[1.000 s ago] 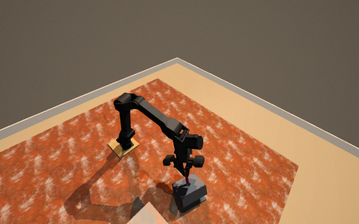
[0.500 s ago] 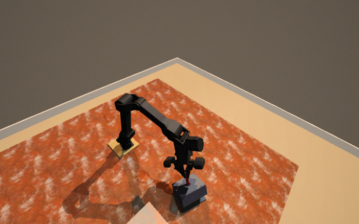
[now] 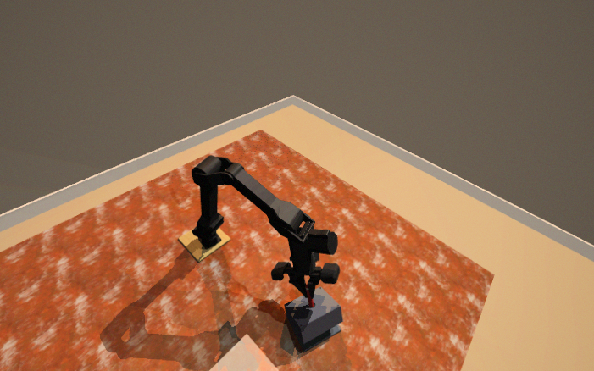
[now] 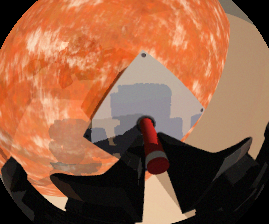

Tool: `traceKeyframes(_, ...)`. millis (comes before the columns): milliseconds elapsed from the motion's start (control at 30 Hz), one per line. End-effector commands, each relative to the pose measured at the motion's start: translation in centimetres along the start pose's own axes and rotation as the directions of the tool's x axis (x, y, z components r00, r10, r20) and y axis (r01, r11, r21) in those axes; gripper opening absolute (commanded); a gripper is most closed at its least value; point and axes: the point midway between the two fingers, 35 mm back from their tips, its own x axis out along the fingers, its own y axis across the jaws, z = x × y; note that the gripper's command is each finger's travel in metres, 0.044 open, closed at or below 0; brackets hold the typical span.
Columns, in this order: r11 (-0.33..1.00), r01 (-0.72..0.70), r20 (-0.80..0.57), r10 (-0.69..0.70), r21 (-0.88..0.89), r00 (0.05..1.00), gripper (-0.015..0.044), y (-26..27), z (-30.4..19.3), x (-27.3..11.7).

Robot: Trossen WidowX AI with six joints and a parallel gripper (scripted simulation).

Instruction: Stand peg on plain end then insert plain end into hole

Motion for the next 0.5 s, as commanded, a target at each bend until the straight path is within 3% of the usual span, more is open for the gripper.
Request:
traceKeyframes(0,1.0,0.003,0.004,-0.003,-0.003,1.0,0.0,-0.05,0.06,0.3)
traceKeyframes(467,1.0,0.003,0.003,-0.003,-0.003,1.0,0.0,-0.04,0.08,1.1)
